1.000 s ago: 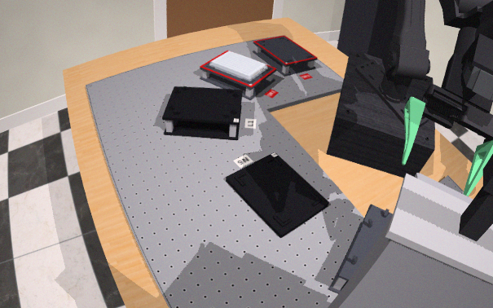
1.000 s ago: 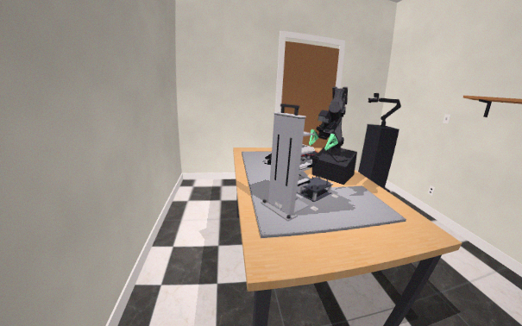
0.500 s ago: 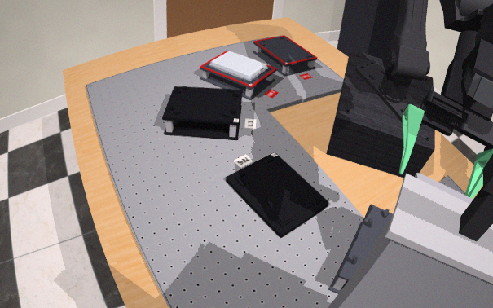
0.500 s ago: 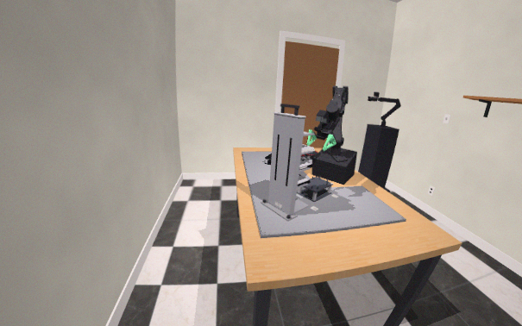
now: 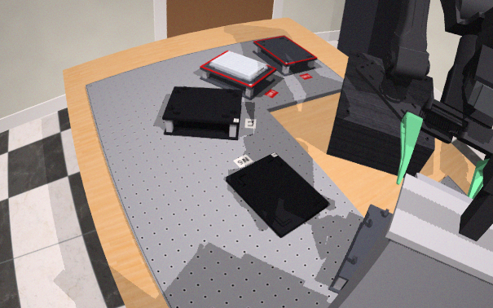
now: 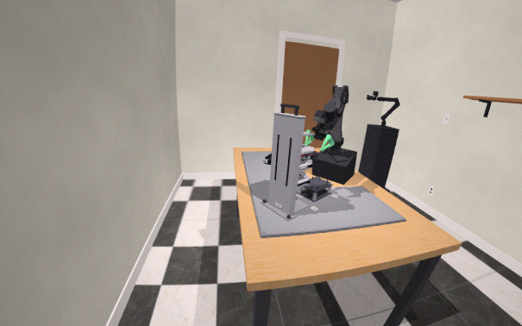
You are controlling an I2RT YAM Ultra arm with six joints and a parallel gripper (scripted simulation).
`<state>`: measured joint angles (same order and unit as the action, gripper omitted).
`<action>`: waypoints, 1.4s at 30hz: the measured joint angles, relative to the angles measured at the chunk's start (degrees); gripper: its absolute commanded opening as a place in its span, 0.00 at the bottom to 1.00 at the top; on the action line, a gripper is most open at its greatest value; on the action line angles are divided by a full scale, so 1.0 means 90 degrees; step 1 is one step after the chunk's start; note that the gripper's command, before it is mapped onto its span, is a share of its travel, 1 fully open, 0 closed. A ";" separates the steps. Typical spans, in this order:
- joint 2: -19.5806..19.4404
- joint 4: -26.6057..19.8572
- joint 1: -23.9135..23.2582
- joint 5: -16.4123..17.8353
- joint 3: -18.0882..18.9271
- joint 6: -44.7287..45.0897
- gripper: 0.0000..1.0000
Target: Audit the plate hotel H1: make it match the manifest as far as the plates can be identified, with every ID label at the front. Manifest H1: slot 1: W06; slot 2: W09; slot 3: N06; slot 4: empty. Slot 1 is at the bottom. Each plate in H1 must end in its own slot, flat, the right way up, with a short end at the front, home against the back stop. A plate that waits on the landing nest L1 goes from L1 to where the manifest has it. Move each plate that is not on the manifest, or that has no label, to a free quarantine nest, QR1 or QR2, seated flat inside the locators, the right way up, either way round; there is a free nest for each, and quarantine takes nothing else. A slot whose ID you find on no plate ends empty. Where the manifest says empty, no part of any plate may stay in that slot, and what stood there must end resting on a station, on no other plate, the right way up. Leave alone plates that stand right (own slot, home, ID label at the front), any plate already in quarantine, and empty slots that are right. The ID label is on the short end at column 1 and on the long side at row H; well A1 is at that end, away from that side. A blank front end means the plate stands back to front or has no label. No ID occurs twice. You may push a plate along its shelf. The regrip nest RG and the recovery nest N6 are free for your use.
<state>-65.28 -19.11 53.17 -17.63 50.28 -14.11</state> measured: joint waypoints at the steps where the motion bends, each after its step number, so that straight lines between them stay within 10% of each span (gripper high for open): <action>1: -0.0032 0.0007 -0.0015 0.0012 0.0024 0.0010 1.00; 42: -0.1103 0.0202 -0.0425 0.0381 0.0986 0.0255 1.00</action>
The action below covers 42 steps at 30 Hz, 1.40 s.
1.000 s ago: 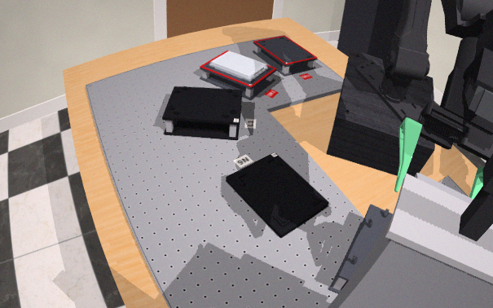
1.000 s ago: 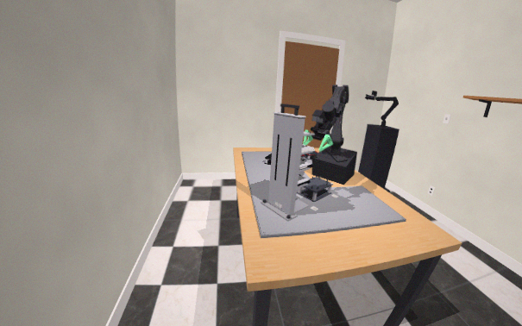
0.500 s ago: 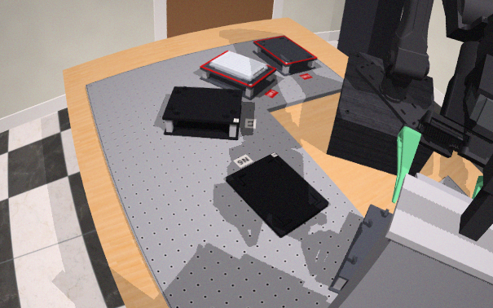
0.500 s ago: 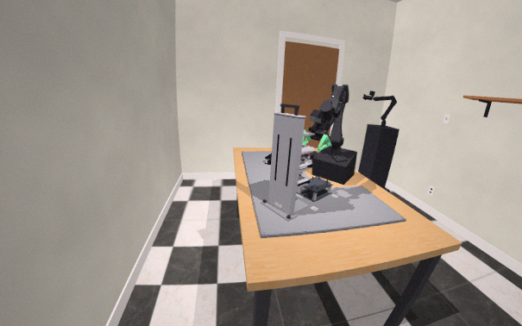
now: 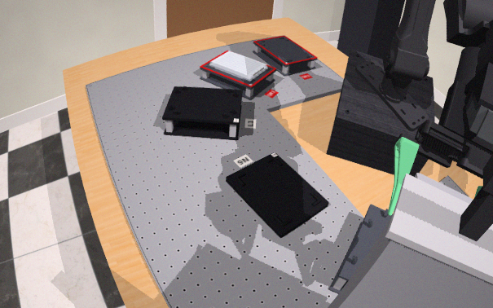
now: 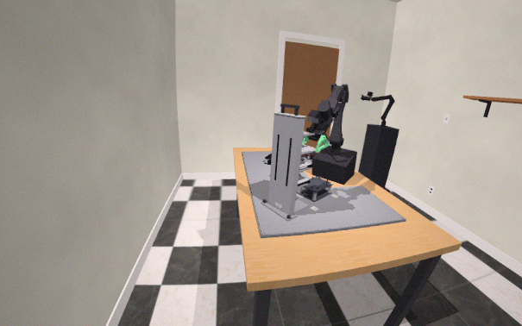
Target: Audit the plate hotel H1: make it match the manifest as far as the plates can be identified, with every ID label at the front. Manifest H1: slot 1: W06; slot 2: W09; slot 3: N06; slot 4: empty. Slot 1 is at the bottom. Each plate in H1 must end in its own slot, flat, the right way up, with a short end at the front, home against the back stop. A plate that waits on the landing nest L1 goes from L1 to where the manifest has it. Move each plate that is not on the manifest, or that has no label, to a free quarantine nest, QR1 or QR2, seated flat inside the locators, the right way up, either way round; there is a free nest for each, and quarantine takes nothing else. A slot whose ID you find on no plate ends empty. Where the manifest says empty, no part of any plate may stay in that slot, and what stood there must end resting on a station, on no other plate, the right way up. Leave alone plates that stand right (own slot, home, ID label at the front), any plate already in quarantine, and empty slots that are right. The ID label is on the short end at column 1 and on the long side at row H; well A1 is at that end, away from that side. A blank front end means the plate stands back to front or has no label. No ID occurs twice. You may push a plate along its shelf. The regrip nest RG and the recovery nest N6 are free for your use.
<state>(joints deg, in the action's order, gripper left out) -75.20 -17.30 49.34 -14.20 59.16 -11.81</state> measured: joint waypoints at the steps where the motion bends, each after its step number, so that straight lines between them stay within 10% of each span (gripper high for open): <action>1: -0.0017 0.0000 -0.0005 0.0010 0.0029 0.0005 1.00; 40: -0.0228 0.0005 -0.0073 0.0068 0.0240 0.0039 1.00; 42: -0.0228 0.0005 -0.0073 0.0068 0.0240 0.0039 0.86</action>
